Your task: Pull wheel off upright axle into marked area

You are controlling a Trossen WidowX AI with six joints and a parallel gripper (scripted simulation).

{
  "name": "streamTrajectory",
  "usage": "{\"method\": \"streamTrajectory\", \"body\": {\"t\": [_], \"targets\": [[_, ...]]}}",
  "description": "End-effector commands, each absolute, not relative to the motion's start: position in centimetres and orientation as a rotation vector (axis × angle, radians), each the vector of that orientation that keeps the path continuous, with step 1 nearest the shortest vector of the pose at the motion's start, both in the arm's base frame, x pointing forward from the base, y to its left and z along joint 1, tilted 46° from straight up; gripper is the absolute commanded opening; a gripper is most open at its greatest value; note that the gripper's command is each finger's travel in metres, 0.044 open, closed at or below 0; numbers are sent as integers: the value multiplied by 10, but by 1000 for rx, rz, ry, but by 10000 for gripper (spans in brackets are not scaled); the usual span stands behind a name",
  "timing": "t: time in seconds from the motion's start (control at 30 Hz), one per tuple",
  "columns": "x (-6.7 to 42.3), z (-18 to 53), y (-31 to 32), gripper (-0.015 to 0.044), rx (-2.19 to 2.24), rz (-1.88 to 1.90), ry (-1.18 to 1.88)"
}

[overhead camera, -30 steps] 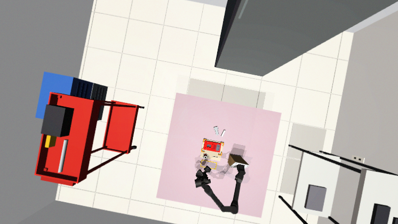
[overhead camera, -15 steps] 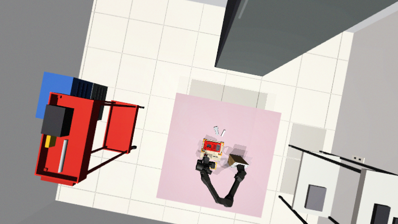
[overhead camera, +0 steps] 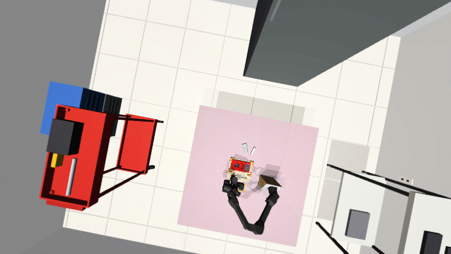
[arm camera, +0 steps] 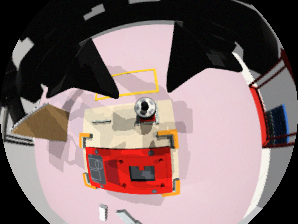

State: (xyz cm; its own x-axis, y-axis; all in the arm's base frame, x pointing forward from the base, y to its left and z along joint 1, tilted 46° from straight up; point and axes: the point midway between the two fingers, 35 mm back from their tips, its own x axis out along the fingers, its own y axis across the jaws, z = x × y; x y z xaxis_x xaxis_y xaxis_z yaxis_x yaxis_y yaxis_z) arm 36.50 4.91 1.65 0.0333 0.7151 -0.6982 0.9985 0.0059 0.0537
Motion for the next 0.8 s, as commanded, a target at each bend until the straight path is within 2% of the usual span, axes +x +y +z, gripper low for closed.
{"method": "streamTrajectory", "body": {"t": [0.0, 0.2, 0.37, 0.47, 0.77], "targets": [[364, -2, 67, 300, 1759, -675, 1748], [364, -29, 97, 300, 1762, -672, 1751], [364, -30, 98, 300, 1762, -672, 1751], [363, -27, 97, 221, 1748, -673, 1756], [363, -27, 97, 161, 1748, -673, 1756]]}}
